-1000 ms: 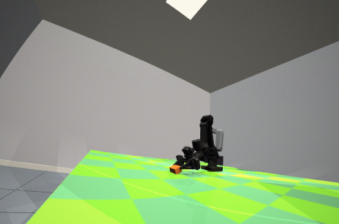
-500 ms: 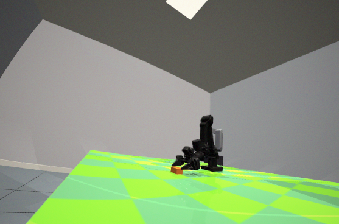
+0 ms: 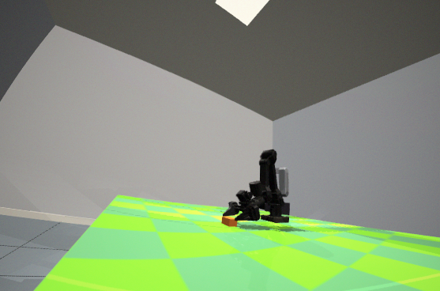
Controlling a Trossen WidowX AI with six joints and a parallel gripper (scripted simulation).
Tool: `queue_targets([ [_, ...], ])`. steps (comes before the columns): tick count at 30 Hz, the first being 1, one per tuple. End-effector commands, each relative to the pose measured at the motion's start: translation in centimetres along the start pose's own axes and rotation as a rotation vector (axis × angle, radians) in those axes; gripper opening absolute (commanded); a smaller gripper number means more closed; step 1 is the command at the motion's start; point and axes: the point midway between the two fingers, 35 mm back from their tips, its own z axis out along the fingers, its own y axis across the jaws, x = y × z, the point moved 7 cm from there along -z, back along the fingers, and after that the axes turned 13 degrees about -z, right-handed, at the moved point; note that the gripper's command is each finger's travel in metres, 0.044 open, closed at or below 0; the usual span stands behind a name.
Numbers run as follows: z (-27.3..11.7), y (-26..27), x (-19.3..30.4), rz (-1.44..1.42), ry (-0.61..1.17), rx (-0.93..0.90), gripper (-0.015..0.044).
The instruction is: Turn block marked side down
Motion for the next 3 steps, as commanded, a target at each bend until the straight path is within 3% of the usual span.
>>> queue_targets([
  [1, -0.01, -0.02, -0.01, -0.003, -0.001, 0.003, 0.0440],
  [3, -0.01, -0.02, -0.01, -0.003, -0.001, 0.003, 0.0440],
])
